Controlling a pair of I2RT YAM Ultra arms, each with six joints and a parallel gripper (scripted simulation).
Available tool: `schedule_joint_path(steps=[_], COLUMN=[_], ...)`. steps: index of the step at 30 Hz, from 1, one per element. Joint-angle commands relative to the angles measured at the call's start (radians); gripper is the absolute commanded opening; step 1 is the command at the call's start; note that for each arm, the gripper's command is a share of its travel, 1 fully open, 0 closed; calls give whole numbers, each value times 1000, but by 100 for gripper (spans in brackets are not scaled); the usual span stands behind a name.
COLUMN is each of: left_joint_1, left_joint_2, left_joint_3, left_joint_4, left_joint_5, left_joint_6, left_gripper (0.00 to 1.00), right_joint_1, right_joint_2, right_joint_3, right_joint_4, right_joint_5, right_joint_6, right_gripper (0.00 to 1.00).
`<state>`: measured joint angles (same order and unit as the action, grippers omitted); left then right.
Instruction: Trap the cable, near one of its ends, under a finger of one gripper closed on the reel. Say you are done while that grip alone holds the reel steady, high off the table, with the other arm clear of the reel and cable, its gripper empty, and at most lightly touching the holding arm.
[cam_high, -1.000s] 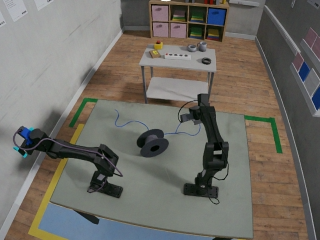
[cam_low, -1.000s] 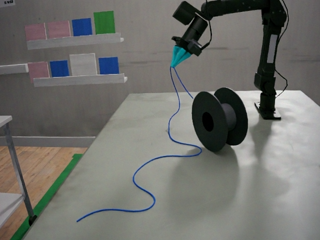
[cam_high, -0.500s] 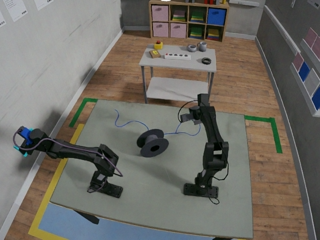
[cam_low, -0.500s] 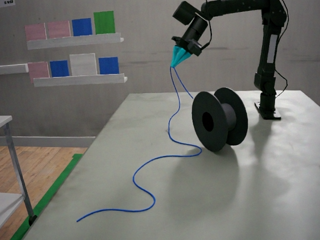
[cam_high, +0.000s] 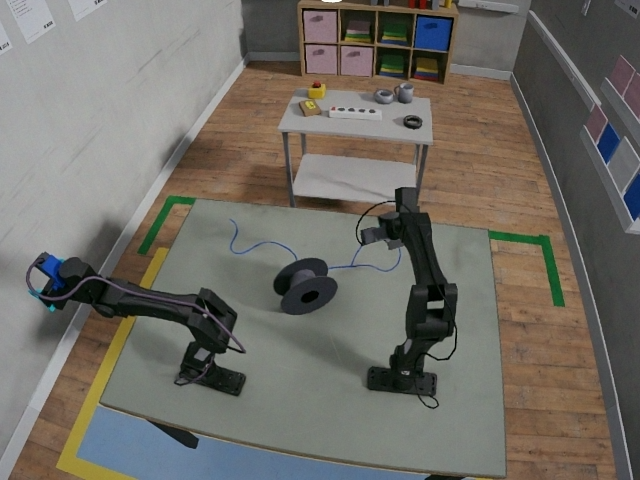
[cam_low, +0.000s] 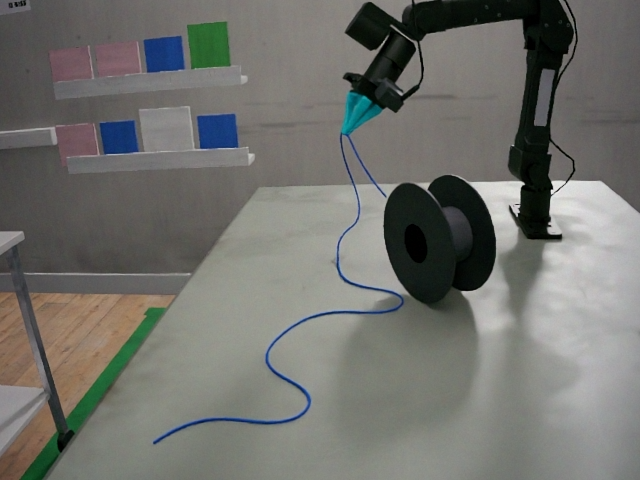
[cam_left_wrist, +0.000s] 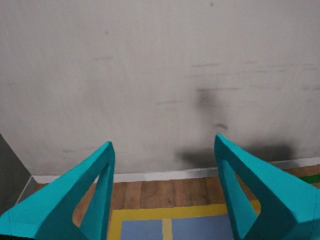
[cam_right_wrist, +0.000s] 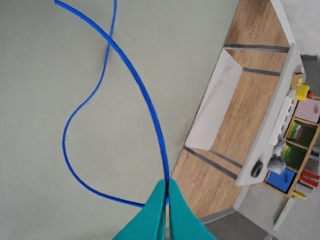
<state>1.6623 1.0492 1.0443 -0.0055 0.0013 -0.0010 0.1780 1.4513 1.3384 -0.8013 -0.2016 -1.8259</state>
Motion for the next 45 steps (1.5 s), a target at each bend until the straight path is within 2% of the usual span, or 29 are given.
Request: schedule_joint_path(steps=[1, 9, 20, 27, 35, 37, 45], left_joint_1=[-14, -35, -120, -233, -413, -413, -633], left_joint_2=[-1, 11, 23, 28, 43, 43, 60], left_joint_3=[-14, -17, -12, -30, -24, -24, -29], left_joint_4=[0, -17, -43, -80, -134, -134, -204], left_joint_5=[3, 20, 57, 108, 185, 185, 279], left_joint_6=[10, 16, 42, 77, 131, 131, 198], left_gripper=[75, 75, 75, 75, 75, 75, 75], right_joint_1=[14, 14, 14, 14, 14, 14, 14], right_joint_2=[-22, -22, -22, -22, -22, -22, -22], right_joint_3=[0, 0, 0, 0, 0, 0, 0], right_joint_4=[11, 11, 11, 11, 11, 11, 11], right_joint_5=[1, 1, 1, 1, 1, 1, 1], right_joint_6=[16, 16, 16, 16, 16, 16, 16], right_gripper=[0, 0, 0, 0, 0, 0, 0])
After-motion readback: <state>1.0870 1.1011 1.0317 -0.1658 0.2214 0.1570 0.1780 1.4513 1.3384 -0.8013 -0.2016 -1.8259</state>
